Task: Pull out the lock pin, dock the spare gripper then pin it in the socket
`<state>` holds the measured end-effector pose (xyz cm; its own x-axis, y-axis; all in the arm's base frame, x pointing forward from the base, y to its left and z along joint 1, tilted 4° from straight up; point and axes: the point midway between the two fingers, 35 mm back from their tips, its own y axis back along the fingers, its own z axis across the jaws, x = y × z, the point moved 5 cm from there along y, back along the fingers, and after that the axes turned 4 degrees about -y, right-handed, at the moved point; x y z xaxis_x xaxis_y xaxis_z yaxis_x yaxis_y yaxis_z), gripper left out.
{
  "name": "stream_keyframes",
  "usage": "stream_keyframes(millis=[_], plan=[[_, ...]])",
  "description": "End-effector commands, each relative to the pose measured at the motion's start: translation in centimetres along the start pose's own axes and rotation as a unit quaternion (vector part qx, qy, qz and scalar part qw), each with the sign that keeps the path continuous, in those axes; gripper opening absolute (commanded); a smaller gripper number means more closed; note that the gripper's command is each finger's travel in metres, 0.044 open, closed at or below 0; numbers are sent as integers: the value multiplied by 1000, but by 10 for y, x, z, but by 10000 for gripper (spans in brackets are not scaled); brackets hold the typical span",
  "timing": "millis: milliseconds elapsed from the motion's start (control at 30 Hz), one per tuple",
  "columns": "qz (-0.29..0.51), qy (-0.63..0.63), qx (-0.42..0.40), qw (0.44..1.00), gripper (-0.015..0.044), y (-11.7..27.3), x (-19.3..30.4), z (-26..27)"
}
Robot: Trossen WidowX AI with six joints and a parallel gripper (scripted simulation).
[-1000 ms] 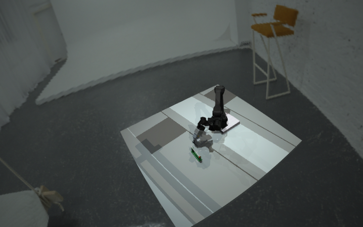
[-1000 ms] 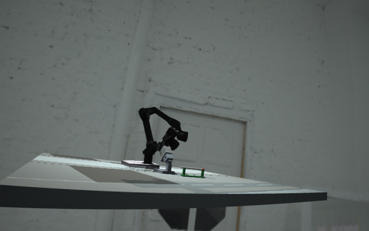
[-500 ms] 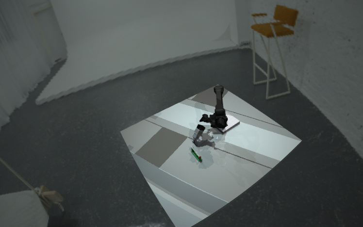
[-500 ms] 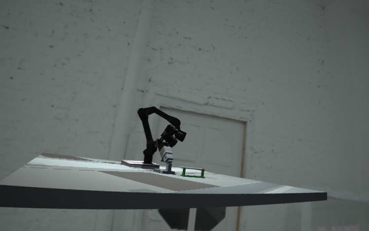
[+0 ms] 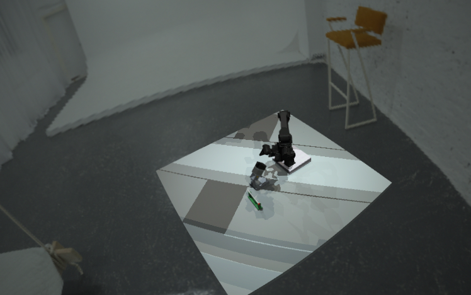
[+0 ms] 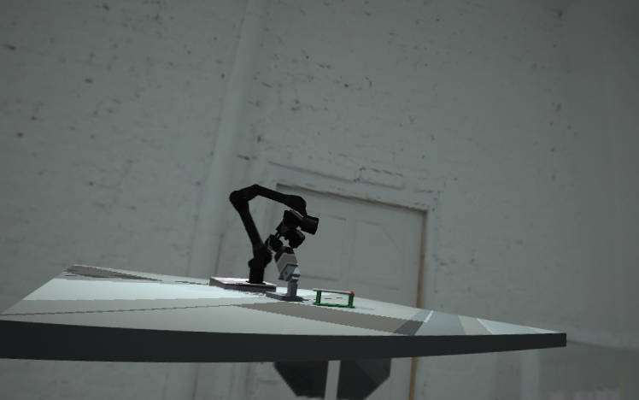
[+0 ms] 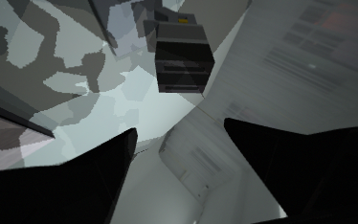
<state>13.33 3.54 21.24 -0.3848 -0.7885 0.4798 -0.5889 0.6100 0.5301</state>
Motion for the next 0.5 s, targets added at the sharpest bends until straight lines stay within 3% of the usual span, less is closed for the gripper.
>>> stream_keyframes(millis=[0, 467], plan=[[-12, -2, -2, 1000, 440, 4, 7, -7], [-37, -2, -3, 999, 440, 17, 22, -33]])
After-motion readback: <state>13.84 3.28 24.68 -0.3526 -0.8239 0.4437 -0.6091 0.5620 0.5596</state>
